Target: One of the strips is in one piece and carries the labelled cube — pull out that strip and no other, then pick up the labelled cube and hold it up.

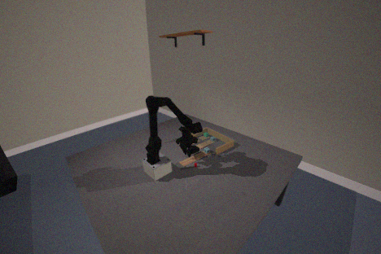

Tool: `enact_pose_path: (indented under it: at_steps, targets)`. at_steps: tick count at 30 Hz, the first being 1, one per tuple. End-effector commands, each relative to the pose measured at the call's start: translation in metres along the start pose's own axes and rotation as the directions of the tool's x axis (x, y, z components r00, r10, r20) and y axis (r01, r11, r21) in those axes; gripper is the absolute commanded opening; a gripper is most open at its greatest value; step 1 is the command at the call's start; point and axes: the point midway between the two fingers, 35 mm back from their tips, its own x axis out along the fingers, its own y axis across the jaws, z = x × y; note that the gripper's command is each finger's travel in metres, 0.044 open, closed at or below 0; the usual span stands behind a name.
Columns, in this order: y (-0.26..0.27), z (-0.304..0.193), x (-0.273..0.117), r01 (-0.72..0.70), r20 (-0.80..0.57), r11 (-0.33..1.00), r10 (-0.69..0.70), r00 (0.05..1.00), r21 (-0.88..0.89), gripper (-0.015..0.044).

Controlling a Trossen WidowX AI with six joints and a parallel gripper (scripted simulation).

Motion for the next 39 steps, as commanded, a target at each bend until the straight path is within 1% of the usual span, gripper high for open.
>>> enact_pose_path:
  at_steps: [1,7,39]
  targets:
    - [0.001,0.015,-0.001,0.003,-0.005,1.0,-0.003,1.0,0.001,0.0289]
    - [0.001,0.039,-0.005,0.002,-0.003,1.0,-0.002,1.0,0.001,0.044]
    - [0.0,0.165,-0.021,0.002,0.008,1.0,-0.002,1.0,0.001,0.044]
